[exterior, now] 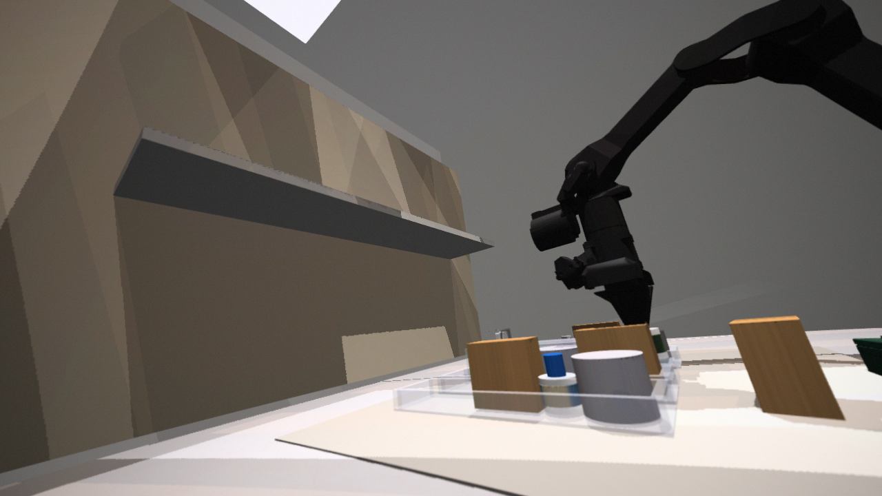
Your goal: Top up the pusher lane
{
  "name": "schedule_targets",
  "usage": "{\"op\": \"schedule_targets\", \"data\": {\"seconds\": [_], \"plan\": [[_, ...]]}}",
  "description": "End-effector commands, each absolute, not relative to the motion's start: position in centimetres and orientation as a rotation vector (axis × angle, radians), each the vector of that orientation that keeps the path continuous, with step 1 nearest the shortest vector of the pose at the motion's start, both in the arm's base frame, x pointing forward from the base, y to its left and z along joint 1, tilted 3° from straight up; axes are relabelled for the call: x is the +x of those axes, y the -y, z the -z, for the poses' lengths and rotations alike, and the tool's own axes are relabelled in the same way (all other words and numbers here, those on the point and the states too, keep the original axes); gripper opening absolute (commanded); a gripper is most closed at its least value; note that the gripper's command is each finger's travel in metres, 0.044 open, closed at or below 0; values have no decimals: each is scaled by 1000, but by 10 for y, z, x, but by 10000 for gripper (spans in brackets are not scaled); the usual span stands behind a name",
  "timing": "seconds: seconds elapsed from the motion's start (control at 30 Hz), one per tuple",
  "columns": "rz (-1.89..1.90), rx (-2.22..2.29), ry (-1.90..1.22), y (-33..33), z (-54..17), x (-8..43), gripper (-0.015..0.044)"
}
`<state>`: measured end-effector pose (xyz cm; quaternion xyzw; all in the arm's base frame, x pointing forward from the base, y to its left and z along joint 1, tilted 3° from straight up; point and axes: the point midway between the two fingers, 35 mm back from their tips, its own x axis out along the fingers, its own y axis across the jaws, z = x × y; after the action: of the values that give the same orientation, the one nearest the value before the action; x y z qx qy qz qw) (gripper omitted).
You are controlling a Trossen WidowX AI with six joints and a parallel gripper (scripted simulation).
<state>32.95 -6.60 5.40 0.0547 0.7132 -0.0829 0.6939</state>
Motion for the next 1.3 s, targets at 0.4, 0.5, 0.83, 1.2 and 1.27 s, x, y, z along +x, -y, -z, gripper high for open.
{"op": "schedule_targets", "data": {"seconds": [0.4, 0.5, 0.83, 1.2, 1.27], "plan": [[185, 121, -1555, 68, -59, 342, 0], [185, 121, -1555, 68, -59, 342, 0], [185, 121, -1555, 68, -59, 343, 0], [185, 121, -1555, 68, -59, 344, 0], [185, 121, -1555, 68, -58, 344, 0]]}}
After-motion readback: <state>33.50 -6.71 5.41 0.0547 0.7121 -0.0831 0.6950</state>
